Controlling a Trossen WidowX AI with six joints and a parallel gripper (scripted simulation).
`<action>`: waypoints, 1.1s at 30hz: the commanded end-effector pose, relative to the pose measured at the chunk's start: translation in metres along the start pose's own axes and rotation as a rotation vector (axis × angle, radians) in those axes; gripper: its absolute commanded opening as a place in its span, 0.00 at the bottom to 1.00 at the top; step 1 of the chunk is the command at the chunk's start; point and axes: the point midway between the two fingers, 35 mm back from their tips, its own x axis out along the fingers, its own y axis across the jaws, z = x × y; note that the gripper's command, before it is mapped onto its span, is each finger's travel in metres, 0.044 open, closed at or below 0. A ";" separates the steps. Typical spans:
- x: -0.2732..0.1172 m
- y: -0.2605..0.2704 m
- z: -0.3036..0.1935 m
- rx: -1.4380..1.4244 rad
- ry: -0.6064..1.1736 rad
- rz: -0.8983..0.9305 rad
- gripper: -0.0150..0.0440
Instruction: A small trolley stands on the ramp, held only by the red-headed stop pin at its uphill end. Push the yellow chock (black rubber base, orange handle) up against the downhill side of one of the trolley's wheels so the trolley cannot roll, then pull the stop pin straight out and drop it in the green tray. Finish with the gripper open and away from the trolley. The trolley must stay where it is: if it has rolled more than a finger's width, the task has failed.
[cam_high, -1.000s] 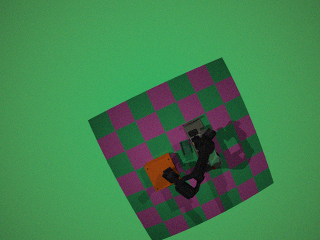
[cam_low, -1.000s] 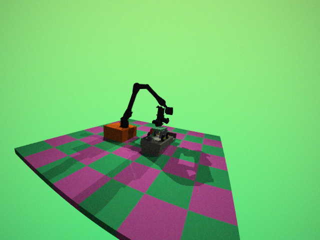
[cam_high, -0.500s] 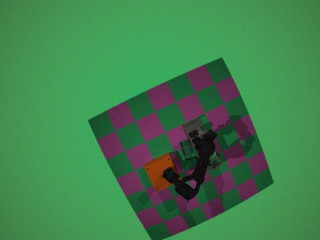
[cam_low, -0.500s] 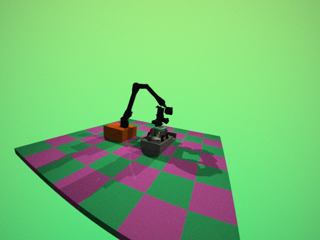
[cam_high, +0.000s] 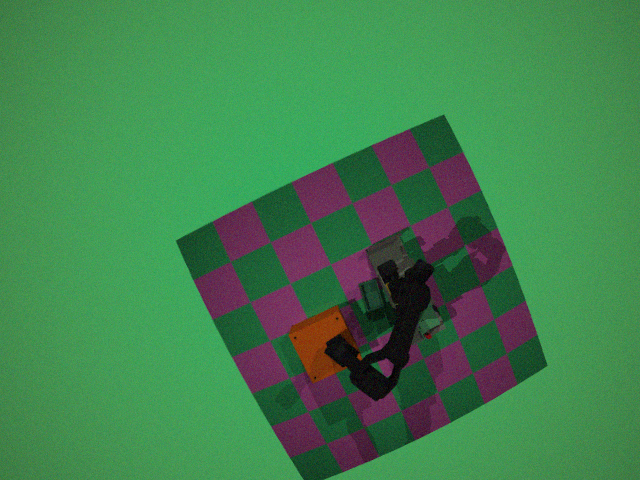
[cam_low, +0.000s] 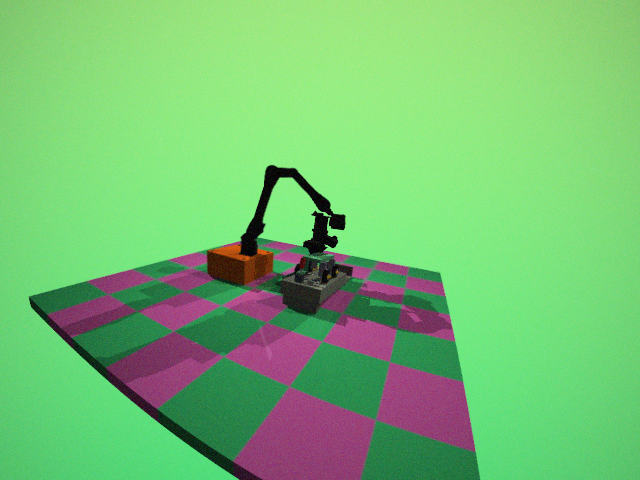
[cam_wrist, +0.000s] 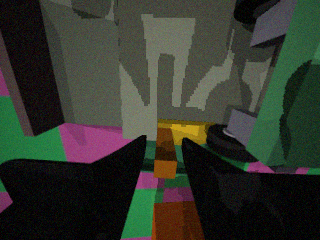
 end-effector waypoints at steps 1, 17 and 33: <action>-0.005 0.000 0.000 0.001 -0.002 -0.002 0.58; -0.055 0.001 -0.001 0.000 -0.005 -0.006 0.58; -0.078 -0.025 0.022 -0.051 -0.091 0.024 0.58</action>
